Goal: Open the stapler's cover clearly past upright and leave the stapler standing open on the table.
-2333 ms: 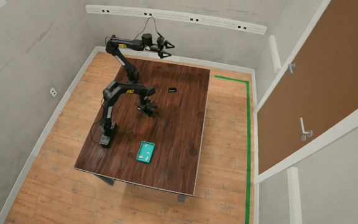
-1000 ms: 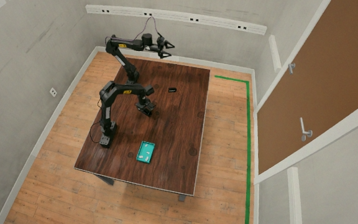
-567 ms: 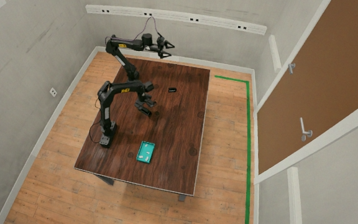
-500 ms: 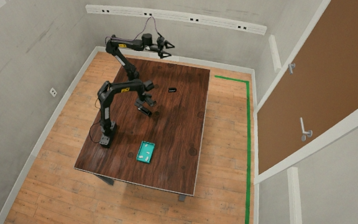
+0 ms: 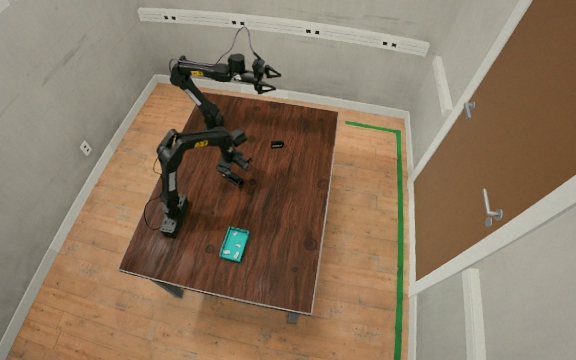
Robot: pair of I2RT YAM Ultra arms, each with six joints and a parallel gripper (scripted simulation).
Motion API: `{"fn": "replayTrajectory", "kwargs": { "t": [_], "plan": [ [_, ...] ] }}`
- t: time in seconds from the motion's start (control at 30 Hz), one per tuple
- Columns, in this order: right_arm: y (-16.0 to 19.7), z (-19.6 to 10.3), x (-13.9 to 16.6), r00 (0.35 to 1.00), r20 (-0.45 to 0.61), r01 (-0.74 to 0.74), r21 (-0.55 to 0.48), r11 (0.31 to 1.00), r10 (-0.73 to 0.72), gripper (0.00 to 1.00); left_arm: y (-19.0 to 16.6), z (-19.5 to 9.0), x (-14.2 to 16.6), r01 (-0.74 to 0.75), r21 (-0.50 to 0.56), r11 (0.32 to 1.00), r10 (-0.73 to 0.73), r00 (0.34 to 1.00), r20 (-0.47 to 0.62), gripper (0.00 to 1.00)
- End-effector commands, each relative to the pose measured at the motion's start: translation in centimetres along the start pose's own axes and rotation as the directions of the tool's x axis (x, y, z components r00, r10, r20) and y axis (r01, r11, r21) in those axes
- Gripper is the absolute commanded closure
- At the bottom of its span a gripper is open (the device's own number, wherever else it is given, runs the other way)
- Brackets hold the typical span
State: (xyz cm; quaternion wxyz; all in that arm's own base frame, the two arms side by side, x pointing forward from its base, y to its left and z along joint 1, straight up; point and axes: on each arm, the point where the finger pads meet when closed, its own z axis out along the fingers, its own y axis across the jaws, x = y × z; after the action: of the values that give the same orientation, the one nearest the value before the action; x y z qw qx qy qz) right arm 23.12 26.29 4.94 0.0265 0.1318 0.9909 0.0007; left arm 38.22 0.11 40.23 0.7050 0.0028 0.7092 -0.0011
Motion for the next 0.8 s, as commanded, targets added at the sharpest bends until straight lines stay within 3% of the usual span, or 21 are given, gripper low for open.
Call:
{"fn": "replayTrajectory", "kwargs": {
  "t": [0.0,0.1,0.23,0.57,0.63,0.77],
  "plan": [
    [0.5,-1.7,-0.6,0.971,0.13,0.214,-0.076,0.974,-0.203,0.0,0.0,-0.1,-0.9,0.002,-0.006,1.0,-0.002,1.0,0.016,0.0],
    [0.5,-1.8,-0.8,0.961,0.15,0.247,-0.08,0.966,-0.234,0.0,0.0,-0.1,-0.9,0.002,-0.006,1.0,-0.002,1.0,0.016,0.0],
    [0.2,-2.2,-0.4,0.888,0.234,0.425,-0.085,0.901,-0.397,0.0,0.0,-0.1,-0.9,0.002,-0.006,1.0,-0.002,1.0,0.016,0.0],
    [-0.5,-2.9,0.2,0.672,0.379,0.706,-0.068,0.705,-0.637,0.0,0.0,-0.1,-0.9,0.002,-0.006,1.0,-0.002,1.0,0.016,0.0],
    [-0.5,-2.9,0.2,0.672,0.379,0.706,-0.068,0.705,-0.637,0.0,0.0,-0.1,-0.9,0.002,-0.006,1.0,-0.002,1.0,0.016,0.0],
    [-0.8,-3.3,0.2,0.531,0.448,0.814,-0.034,0.58,-0.719,0.0,0.0,-0.1,-0.9,0.002,-0.006,1.0,-0.002,1.0,0.016,0.0]
  ]
}}
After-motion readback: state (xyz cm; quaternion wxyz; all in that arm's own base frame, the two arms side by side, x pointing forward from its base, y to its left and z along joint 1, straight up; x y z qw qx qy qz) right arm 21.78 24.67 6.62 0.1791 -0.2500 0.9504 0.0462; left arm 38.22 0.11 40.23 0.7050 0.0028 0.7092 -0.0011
